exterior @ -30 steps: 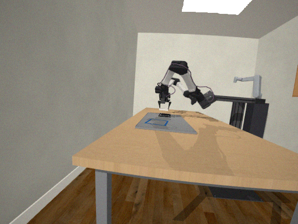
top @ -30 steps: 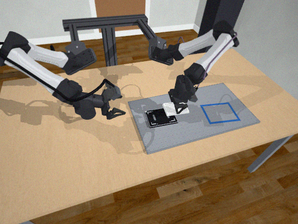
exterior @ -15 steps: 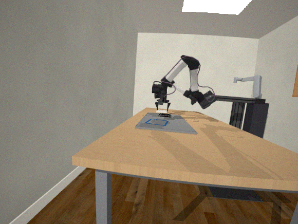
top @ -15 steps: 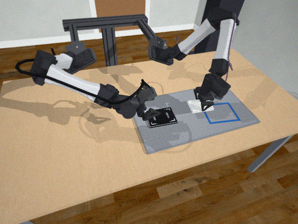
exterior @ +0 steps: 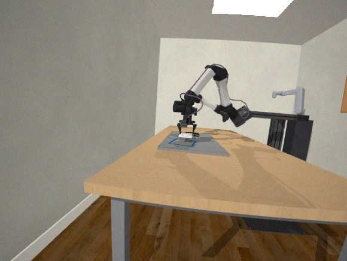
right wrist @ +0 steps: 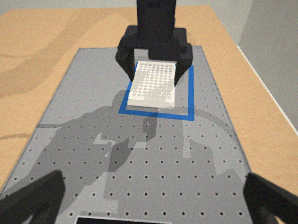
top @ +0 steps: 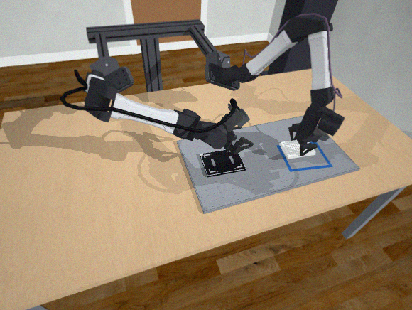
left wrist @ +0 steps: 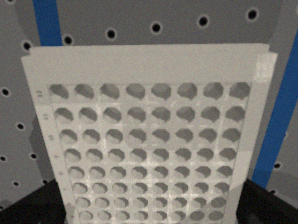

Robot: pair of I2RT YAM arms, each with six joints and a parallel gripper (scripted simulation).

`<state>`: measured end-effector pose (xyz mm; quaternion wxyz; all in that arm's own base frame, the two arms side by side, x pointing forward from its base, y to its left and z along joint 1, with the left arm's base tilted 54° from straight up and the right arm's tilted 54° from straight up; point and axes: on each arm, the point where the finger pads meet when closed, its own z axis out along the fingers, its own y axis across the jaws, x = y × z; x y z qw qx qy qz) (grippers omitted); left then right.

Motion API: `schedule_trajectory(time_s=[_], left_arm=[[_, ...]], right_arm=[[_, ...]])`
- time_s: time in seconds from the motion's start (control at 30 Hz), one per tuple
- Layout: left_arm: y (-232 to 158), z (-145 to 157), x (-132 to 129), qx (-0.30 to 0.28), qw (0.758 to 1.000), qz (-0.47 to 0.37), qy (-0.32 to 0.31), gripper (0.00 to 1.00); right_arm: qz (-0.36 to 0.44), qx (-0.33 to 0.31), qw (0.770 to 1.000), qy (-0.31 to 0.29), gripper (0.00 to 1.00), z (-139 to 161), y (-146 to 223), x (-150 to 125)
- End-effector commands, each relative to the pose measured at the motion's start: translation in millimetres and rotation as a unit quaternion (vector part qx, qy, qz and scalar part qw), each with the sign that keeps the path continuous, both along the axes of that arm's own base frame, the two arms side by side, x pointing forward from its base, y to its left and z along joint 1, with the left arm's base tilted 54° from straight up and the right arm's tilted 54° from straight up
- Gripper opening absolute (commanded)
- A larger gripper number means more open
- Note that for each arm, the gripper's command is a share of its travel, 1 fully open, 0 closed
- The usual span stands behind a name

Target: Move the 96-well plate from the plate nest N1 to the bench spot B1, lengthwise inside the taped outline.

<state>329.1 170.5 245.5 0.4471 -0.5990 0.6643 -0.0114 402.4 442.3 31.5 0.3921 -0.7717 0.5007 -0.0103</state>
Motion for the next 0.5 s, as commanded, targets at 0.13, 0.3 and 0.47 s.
schedule_trajectory(time_s=[0.13, 0.3, 0.47], left_arm=[[21, 19, 19, 0.006, 0.999, -0.028, -0.017, 0.79], [31, 23, 19, 0.001, 1.0, -0.028, -0.007, 0.79], [37, 24, 22, 0.005, 0.999, -0.028, -0.016, 0.79]], right_arm=[[0.008, 0.016, 1.0, -0.018, 1.0, 6, 32, -8], [-0.001, 0.022, 0.999, -0.024, 1.0, 16, 26, 1], [-0.001, 0.022, 0.999, -0.024, 1.0, 15, 26, 1]])
